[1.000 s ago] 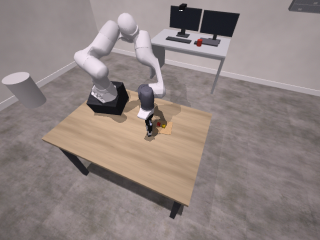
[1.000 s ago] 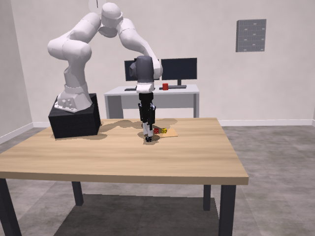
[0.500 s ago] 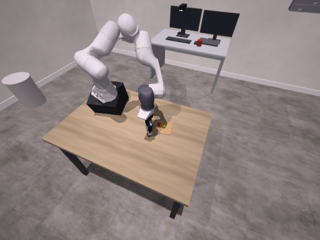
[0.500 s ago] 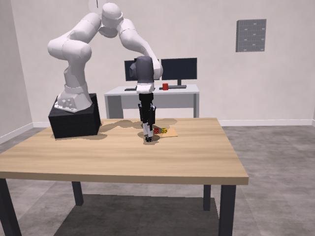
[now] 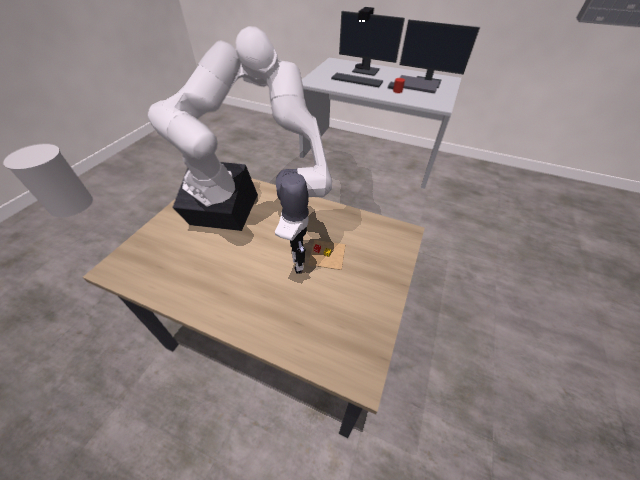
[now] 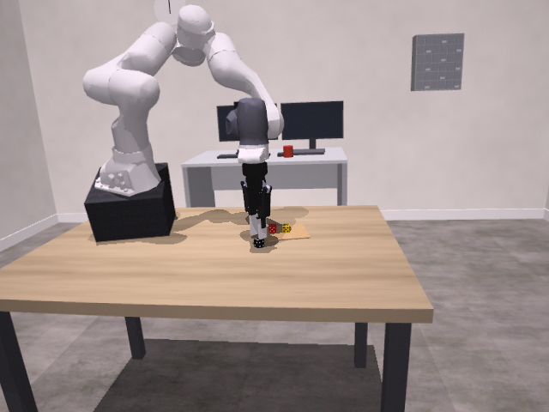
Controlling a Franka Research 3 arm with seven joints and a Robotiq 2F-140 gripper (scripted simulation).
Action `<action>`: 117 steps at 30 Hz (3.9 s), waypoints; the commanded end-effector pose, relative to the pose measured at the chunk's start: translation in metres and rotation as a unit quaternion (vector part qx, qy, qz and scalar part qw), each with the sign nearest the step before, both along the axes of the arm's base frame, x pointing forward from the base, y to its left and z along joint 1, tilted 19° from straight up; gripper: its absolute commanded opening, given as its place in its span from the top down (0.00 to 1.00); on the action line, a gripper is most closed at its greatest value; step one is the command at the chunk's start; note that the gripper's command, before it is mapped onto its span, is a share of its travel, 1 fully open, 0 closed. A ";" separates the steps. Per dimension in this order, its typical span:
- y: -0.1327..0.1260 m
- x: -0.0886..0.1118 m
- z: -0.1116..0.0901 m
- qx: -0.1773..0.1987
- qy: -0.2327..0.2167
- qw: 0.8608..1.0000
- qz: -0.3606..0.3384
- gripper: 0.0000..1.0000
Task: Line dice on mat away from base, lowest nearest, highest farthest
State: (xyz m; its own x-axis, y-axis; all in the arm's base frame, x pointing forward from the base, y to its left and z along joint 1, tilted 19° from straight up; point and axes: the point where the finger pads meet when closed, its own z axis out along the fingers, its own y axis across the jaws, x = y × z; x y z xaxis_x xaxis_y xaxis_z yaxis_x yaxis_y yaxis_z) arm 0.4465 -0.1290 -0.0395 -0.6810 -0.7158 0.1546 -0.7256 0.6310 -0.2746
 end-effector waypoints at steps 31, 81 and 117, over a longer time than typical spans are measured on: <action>-0.002 0.001 0.000 -0.002 0.000 1.000 0.003 0.75; -0.006 0.003 -0.012 -0.002 0.000 1.000 0.003 0.75; -0.012 0.004 -0.029 -0.002 0.000 1.000 0.003 0.75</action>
State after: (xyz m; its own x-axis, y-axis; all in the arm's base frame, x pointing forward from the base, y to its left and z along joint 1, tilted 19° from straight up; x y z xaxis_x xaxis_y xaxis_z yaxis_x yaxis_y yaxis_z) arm 0.4504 -0.1396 -0.0686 -0.6816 -0.7152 0.1547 -0.7249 0.6314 -0.2753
